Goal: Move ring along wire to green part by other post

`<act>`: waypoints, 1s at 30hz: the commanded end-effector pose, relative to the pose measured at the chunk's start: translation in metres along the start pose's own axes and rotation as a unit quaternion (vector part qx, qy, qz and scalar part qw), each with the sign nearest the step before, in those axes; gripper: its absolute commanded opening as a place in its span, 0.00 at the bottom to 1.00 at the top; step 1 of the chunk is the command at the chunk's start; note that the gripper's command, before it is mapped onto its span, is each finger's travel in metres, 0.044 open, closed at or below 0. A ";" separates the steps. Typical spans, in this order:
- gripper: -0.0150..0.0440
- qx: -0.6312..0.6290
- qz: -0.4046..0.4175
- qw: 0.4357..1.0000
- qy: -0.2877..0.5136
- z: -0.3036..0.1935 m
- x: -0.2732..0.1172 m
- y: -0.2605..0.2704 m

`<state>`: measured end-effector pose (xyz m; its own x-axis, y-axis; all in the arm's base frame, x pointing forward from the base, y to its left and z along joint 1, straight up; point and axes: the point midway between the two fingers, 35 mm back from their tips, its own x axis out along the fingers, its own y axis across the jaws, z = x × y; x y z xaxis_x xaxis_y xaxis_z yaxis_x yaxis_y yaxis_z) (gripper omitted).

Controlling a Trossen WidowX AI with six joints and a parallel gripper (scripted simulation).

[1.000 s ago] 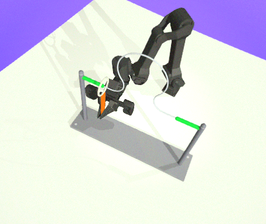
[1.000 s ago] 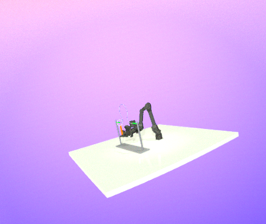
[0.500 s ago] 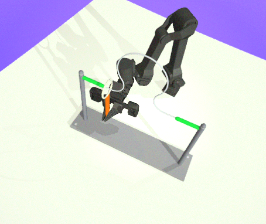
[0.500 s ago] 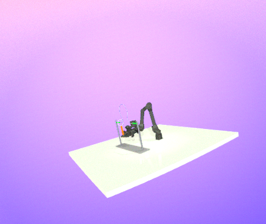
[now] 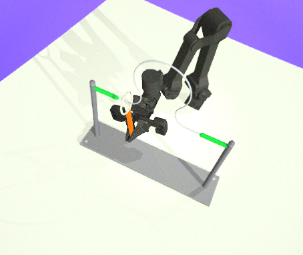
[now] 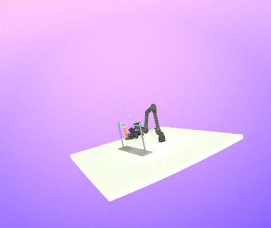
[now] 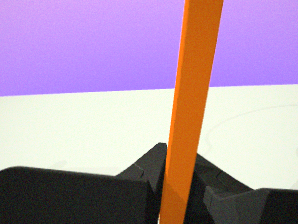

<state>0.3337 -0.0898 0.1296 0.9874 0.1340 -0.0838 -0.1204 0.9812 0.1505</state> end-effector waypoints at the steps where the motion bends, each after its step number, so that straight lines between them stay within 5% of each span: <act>1: 0.00 0.025 0.003 1.000 -0.005 0.003 0.000 0.012; 30: 0.00 0.263 0.049 0.962 0.055 0.029 -0.018 0.093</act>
<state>0.3120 -0.0106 0.1646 0.9609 0.2392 -0.1392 -0.1077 0.7865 0.6082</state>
